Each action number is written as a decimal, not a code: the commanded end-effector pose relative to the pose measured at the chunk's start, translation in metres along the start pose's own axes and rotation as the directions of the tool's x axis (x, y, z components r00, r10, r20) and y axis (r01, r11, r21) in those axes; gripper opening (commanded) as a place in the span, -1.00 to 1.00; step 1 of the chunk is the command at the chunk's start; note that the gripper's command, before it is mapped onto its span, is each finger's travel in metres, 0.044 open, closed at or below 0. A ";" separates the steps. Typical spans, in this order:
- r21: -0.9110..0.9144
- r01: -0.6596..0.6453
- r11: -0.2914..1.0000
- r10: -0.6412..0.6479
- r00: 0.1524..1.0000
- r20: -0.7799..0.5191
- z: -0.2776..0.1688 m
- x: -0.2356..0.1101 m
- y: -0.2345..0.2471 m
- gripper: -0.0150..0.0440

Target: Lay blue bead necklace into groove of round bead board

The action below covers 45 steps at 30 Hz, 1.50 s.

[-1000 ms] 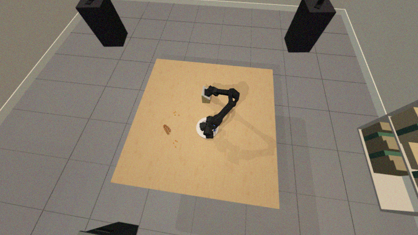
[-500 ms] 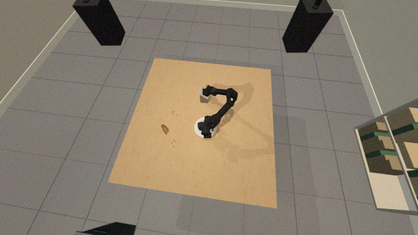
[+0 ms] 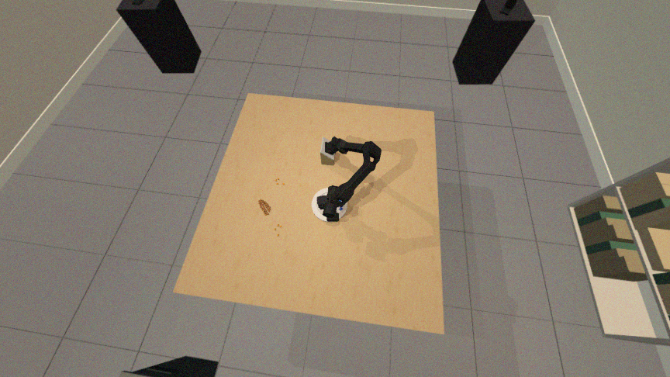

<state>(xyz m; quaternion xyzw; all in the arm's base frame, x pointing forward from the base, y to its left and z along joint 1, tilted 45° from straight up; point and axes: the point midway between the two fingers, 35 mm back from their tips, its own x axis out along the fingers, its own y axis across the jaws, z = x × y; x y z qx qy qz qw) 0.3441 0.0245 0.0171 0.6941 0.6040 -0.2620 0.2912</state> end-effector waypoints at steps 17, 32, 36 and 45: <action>-0.187 0.001 0.982 -0.001 1.000 -0.002 -0.013 -0.032 -0.037 0.56; -0.187 -0.004 0.982 0.004 1.000 -0.002 -0.013 -0.019 -0.035 0.56; -0.187 -0.003 0.982 0.003 1.000 -0.002 -0.013 -0.012 -0.035 0.56; -0.187 0.000 0.982 0.000 1.000 -0.003 -0.014 0.002 -0.037 0.56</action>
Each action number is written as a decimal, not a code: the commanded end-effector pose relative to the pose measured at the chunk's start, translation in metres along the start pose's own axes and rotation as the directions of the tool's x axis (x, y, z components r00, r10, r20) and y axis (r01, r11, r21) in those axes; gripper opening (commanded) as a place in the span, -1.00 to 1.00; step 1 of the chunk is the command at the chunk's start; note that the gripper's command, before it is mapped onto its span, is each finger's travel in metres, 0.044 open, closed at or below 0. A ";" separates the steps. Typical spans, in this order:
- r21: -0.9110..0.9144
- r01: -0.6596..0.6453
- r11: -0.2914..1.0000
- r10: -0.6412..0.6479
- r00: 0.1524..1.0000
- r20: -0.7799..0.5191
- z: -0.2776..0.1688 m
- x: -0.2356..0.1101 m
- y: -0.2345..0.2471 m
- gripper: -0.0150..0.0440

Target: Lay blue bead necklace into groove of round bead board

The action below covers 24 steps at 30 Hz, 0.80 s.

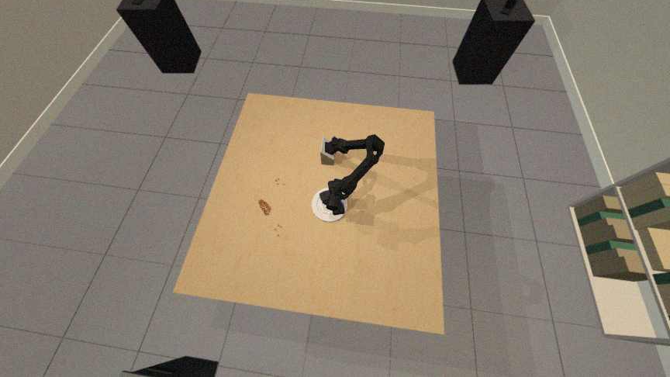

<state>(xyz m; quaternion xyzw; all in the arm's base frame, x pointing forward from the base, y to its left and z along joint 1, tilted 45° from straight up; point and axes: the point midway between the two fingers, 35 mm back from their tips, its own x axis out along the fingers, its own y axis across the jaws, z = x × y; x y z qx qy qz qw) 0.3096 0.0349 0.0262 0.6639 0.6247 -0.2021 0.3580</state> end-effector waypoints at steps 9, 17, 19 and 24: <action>0.001 0.004 1.000 -0.004 1.000 -0.002 -0.001 0.010 -0.002 0.47; 0.001 0.004 1.000 -0.004 1.000 -0.002 -0.001 0.010 -0.002 -0.18; 0.001 0.004 1.000 -0.004 1.000 -0.002 -0.001 0.010 -0.002 -0.22; 0.001 0.004 1.000 -0.004 1.000 -0.002 -0.001 0.010 -0.002 -0.33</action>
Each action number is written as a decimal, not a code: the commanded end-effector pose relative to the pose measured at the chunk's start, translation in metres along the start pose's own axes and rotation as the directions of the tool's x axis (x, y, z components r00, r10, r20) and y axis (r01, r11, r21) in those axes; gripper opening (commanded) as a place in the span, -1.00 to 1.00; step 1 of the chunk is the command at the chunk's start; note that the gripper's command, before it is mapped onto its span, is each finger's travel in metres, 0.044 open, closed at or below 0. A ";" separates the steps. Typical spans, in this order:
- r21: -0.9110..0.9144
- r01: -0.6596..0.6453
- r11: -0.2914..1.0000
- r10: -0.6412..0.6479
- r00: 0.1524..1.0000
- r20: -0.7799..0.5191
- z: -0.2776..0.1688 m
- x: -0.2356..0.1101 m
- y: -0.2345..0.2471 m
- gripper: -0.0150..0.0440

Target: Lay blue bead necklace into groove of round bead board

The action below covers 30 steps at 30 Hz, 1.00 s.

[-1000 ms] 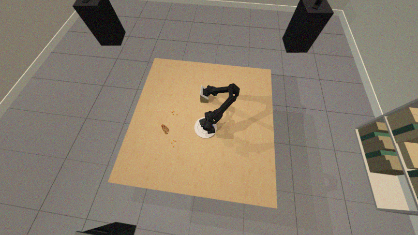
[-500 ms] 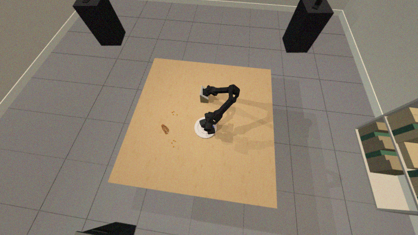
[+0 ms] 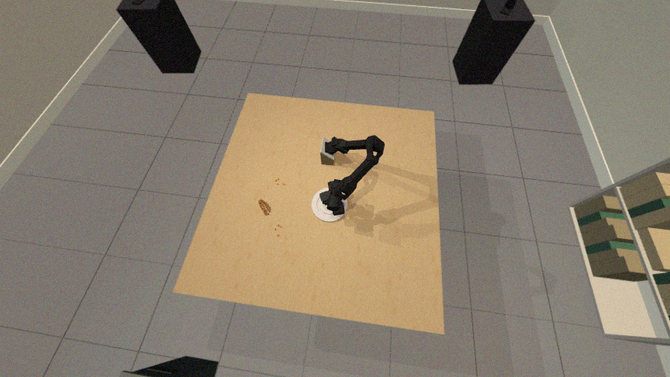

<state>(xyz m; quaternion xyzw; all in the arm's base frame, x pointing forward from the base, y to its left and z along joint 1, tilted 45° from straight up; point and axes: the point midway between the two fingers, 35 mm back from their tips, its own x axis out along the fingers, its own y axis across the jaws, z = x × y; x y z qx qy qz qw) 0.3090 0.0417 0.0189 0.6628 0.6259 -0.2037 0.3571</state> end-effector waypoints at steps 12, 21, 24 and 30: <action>-0.001 -0.001 1.000 0.001 1.000 -0.003 -0.001 0.000 0.000 -0.49; 0.004 0.001 1.000 -0.001 1.000 -0.006 -0.001 -0.006 -0.002 -0.49; 0.004 0.001 1.000 -0.001 1.000 -0.006 0.002 -0.006 -0.009 -0.49; 0.005 0.002 1.000 -0.002 1.000 -0.005 0.007 -0.006 -0.028 -0.49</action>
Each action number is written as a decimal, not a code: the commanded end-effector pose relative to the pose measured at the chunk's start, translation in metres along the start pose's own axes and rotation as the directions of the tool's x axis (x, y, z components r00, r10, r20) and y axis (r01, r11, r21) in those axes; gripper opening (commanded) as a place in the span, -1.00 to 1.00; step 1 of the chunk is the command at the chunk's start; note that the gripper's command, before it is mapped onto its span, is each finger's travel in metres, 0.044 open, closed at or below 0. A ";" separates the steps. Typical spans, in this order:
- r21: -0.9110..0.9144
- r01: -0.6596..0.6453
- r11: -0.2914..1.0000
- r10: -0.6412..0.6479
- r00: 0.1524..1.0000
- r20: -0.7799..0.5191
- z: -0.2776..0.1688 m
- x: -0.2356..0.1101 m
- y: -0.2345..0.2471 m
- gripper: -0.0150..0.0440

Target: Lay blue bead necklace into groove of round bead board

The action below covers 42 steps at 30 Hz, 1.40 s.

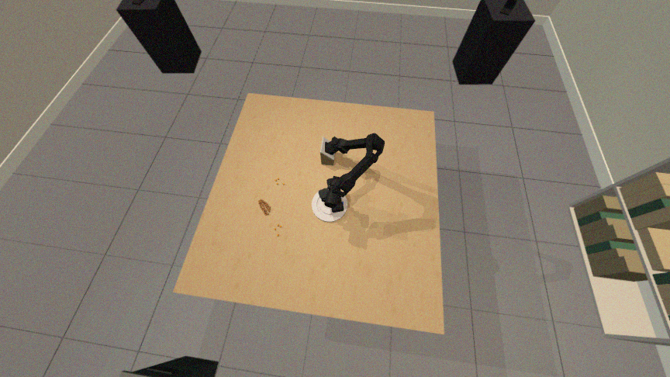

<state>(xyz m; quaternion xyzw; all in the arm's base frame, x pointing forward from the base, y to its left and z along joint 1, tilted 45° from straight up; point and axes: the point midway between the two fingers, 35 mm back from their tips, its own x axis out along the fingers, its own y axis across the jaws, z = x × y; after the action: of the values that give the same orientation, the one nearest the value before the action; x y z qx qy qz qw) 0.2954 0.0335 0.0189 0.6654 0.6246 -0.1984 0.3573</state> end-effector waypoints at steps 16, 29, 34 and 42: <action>0.004 0.004 1.000 -0.004 1.000 0.001 0.004 0.002 -0.014 -0.31; 0.009 0.010 1.000 -0.010 1.000 0.001 0.004 0.002 -0.016 0.84; 0.009 0.011 1.000 -0.011 1.000 0.001 0.004 0.002 -0.015 1.00; 0.009 0.011 1.000 -0.011 1.000 0.001 0.004 0.002 -0.015 1.00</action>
<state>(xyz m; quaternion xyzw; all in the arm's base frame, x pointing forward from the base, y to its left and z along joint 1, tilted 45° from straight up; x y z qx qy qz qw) 0.2821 0.0315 0.0119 0.6645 0.6268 -0.2032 0.3525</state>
